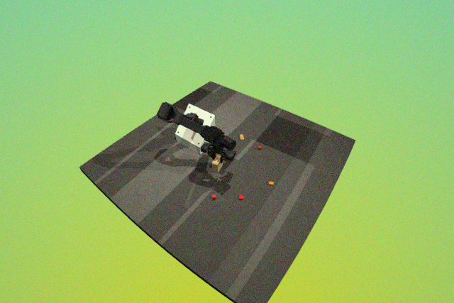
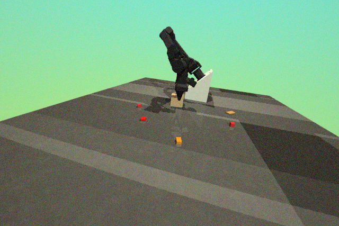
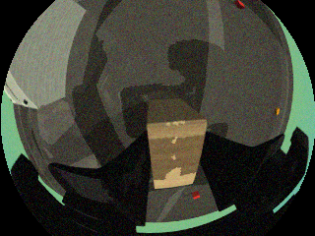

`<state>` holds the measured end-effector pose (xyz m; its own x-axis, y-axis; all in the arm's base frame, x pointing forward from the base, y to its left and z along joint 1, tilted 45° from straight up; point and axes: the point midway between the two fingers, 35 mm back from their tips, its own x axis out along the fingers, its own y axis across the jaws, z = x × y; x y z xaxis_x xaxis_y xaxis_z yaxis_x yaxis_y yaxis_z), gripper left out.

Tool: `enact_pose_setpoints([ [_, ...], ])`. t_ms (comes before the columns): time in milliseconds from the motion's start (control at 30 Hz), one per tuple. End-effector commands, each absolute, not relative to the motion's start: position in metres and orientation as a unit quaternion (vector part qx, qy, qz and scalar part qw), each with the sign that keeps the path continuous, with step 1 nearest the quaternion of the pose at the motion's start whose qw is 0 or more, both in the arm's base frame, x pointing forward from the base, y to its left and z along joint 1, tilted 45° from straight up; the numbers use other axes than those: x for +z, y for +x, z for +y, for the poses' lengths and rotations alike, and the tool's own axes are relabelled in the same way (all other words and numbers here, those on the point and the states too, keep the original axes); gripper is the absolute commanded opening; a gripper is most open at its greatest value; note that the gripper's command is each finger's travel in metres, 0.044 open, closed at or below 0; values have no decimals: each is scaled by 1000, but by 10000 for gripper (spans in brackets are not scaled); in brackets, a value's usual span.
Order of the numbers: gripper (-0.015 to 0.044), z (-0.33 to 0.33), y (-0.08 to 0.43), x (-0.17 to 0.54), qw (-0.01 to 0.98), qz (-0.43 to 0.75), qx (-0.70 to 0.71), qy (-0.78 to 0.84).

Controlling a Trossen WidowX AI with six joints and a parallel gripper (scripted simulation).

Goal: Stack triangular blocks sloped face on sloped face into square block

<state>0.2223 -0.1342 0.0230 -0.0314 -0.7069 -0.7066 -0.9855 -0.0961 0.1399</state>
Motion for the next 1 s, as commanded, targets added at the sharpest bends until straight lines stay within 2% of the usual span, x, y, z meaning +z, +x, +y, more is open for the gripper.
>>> enact_pose_setpoints([
  [0, 0, -135, 222, 23, 209, 638, 330, -664],
  [633, 0, -136, 222, 23, 209, 638, 331, -663],
  [967, 263, -136, 222, 22, 210, 638, 330, -664],
])
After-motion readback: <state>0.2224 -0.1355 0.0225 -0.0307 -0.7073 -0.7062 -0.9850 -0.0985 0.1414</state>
